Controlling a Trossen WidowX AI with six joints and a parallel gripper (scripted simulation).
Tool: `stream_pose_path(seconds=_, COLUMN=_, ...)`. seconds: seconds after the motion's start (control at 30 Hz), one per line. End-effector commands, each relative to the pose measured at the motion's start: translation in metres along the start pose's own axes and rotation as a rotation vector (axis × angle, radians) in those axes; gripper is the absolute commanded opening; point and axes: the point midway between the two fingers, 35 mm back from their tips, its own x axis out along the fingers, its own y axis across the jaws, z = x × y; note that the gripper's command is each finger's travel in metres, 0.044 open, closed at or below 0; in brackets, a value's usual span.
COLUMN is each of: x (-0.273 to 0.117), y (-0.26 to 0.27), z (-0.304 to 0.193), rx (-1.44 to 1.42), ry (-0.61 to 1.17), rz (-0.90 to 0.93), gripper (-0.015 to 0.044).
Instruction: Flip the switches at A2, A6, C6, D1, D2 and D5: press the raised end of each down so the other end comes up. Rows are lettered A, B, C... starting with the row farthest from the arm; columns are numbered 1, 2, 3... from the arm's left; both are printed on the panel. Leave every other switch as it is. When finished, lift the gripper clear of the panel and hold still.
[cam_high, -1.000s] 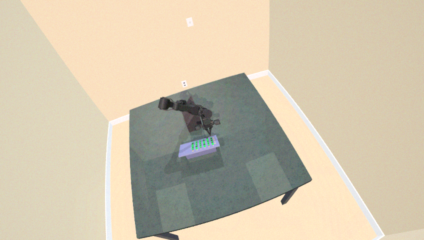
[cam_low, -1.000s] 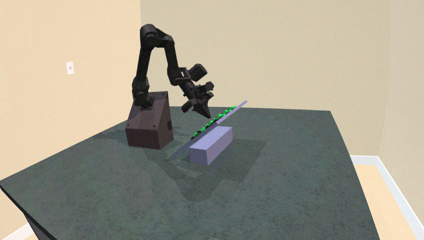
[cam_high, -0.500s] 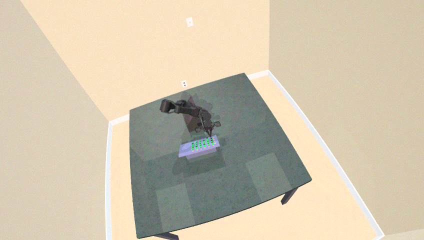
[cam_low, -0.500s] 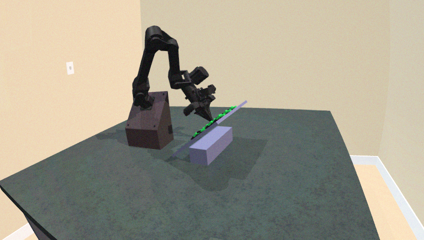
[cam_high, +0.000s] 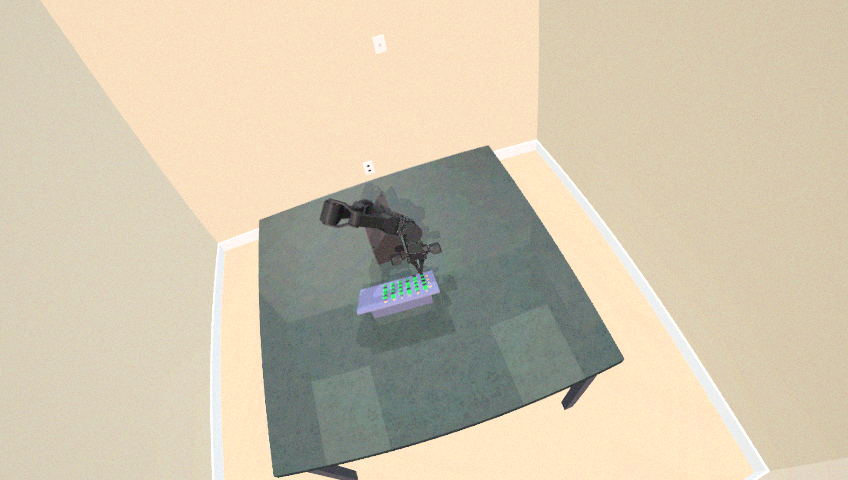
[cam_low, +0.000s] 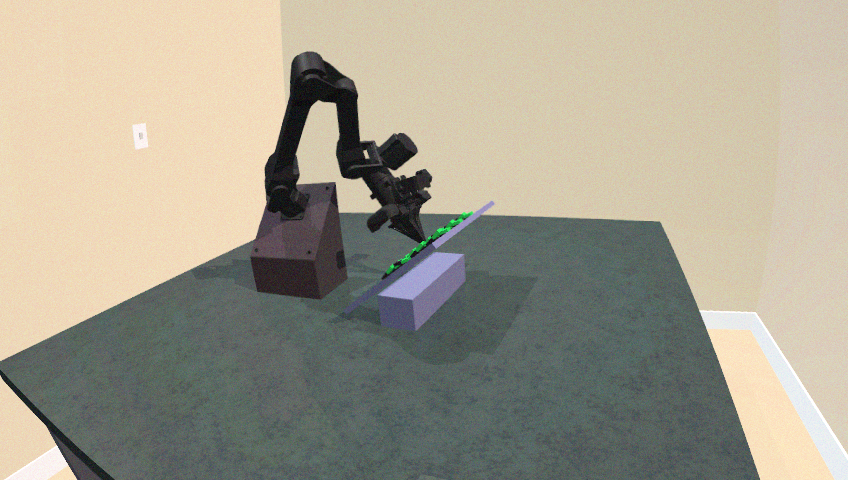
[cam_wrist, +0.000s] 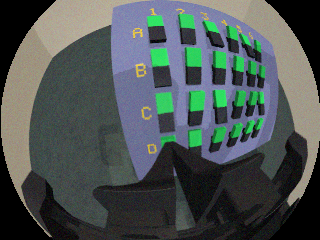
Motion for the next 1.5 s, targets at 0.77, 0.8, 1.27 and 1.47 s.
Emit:
stream_pose_path(seconds=0.77, x=0.003, y=0.0001, z=-0.0006, rx=-0.007, ry=0.001, rz=0.003, gripper=0.0)
stream_pose_path(seconds=0.8, x=0.0032, y=0.0001, z=-0.0006, rx=-0.007, ry=0.001, rz=0.003, gripper=0.0)
stream_pose_path(seconds=1.27, x=0.005, y=0.0001, z=-0.0005, rx=-0.007, ry=0.001, rz=0.003, gripper=0.0)
stream_pose_path(seconds=1.47, x=0.0003, y=0.0015, z=-0.0006, rx=-0.001, ry=0.002, rz=0.004, gripper=0.0)
